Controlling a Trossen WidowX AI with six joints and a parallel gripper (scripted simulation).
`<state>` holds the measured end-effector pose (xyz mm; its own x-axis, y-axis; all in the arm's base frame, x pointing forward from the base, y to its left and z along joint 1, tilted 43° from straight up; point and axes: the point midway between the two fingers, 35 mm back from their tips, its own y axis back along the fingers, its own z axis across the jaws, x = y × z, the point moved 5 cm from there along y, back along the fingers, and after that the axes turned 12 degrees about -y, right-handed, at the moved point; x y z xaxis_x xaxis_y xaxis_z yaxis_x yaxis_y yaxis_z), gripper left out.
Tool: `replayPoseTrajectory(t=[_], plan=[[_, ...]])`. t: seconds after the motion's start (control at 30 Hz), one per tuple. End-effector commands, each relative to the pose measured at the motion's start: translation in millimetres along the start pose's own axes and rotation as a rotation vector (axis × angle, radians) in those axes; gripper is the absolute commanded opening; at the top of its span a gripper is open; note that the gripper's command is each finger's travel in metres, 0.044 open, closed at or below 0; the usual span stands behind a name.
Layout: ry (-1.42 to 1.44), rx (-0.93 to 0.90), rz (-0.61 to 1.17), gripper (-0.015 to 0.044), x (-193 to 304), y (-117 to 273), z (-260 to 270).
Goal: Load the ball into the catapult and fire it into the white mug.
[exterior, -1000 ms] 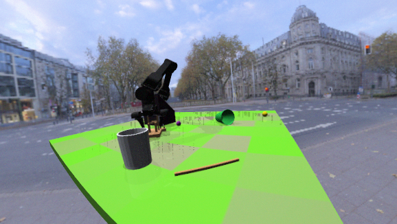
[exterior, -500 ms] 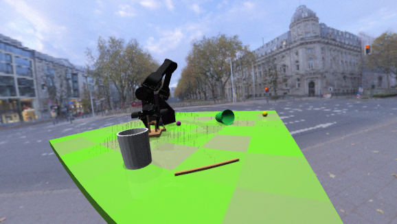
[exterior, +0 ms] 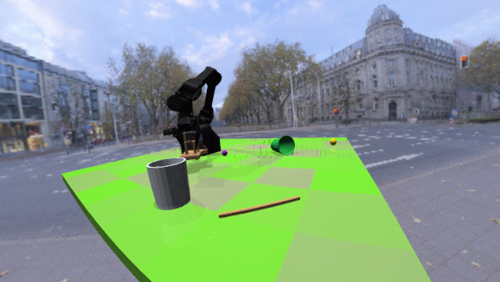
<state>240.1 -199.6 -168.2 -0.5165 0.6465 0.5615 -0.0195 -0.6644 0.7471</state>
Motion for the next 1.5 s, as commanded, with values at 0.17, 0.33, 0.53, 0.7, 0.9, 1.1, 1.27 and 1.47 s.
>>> replayPoseTrajectory(t=[0.17,0.33,0.53,0.7,0.9,1.1,1.27,1.47], plan=[[0.002,0.003,-0.001,0.0,-1.1,-11.8,0.5],[0.002,0.002,-0.001,0.0,-1.3,-20.0,0.7],[0.002,0.002,0.0,0.0,-1.2,-29.9,0.7],[0.002,0.001,0.0,0.0,-1.0,-38.0,0.7],[0.005,0.008,0.006,0.0,-0.2,-41.1,-0.1],[0.005,0.008,0.006,0.0053,-0.2,-41.1,-0.1],[0.005,0.008,0.006,0.0184,-0.2,-41.1,-0.1],[0.005,0.008,0.006,0.0341,-0.2,-41.1,-0.1]])
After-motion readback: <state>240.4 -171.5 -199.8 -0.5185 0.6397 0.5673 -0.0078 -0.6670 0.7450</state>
